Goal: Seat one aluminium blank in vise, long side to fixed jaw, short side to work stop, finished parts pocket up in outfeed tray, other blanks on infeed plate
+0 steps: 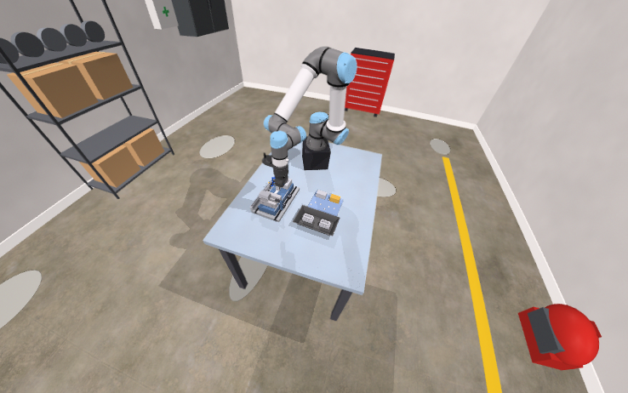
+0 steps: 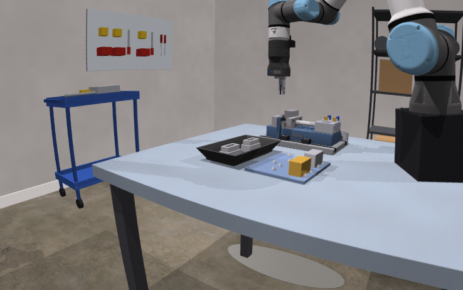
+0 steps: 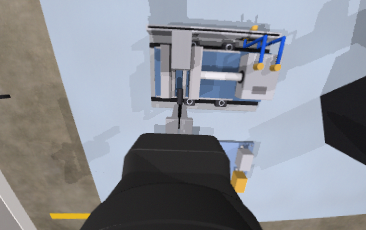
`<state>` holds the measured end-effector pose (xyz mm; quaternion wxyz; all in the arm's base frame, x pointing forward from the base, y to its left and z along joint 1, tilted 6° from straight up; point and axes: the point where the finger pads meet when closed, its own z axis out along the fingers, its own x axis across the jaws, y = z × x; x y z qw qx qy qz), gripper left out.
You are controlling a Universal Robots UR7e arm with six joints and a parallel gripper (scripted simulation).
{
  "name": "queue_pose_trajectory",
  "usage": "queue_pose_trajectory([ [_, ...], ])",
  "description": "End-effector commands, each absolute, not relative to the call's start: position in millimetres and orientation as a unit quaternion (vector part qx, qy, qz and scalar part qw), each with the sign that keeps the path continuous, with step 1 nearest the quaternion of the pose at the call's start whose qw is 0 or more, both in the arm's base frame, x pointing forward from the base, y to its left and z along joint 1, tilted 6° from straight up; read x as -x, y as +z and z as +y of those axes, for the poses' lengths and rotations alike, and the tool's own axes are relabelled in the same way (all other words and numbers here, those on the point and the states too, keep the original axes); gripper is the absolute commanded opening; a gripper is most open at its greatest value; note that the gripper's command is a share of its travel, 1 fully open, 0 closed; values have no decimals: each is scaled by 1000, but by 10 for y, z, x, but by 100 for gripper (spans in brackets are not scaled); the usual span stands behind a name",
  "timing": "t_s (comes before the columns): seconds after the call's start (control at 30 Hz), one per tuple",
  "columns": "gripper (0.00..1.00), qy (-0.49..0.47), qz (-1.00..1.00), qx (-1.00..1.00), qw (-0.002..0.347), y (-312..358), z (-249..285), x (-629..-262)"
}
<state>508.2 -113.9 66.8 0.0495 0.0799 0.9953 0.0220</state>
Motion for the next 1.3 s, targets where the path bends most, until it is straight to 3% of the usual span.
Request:
queue_pose_trajectory([
  [0.0,0,22,995,-80,50,642,-1508,-4916],
  [0.2,0,22,995,-80,51,598,-1978,-4638],
  [1.27,0,22,995,-80,51,597,-1993,-4628],
])
